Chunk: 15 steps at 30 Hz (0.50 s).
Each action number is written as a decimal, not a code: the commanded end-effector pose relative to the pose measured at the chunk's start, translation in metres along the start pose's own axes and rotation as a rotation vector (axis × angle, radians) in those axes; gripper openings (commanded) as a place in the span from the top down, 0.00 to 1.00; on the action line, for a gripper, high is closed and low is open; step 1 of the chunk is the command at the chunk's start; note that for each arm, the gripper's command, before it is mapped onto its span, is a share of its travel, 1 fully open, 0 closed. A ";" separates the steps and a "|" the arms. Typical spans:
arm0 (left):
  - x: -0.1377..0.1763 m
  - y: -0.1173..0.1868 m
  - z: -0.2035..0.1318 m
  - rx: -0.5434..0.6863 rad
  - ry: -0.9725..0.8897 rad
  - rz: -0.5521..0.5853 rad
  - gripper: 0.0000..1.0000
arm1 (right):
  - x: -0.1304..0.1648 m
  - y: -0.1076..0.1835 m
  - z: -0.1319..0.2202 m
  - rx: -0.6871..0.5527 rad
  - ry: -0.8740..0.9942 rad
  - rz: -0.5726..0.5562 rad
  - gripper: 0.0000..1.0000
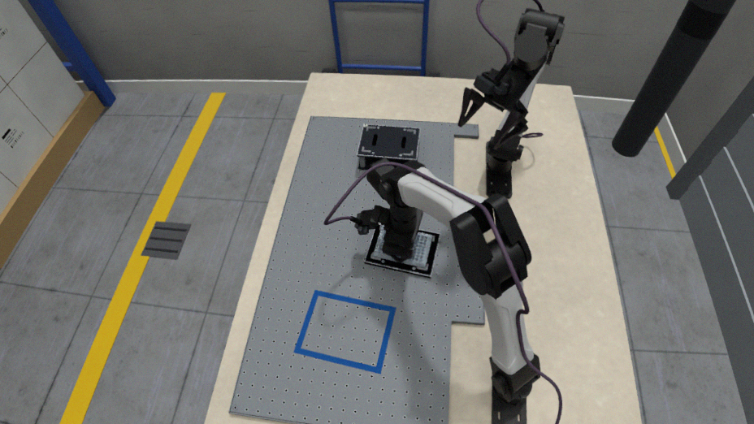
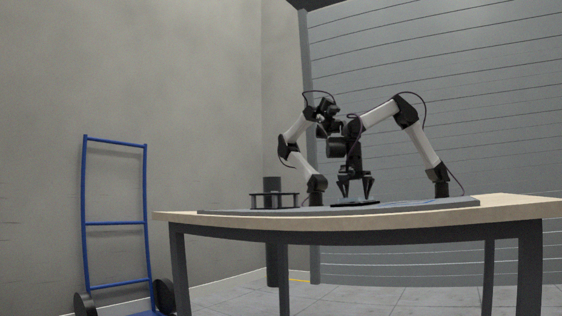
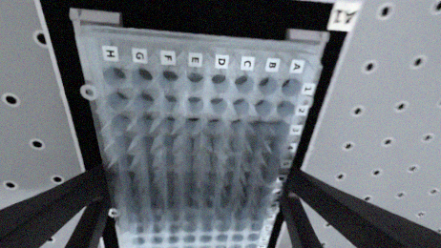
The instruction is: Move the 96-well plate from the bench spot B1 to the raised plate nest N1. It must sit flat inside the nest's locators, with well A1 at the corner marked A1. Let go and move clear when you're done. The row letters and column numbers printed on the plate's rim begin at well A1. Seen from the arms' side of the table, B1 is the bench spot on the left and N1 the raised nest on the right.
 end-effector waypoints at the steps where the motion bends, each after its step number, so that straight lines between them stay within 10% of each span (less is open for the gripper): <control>1: -0.004 -0.008 -0.006 -0.001 -0.002 -0.021 0.20 | -0.004 0.004 0.002 0.001 -0.007 -0.005 0.00; 14: 0.002 0.005 -0.001 0.002 -0.002 -0.016 0.20 | -0.004 0.004 0.002 0.002 -0.006 -0.004 0.00; 15: -0.001 0.002 -0.001 0.003 -0.003 -0.017 0.08 | -0.004 0.004 0.002 0.002 -0.006 -0.004 0.00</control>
Point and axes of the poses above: on each arm, the point where the finger pads meet when closed, its own y axis back along the fingers, its own z axis across the jaws, x = y × z, the point moved 6 cm from there along y, back along the fingers, and after that the axes turned 13 degrees about -y, right-handed, at the moved point
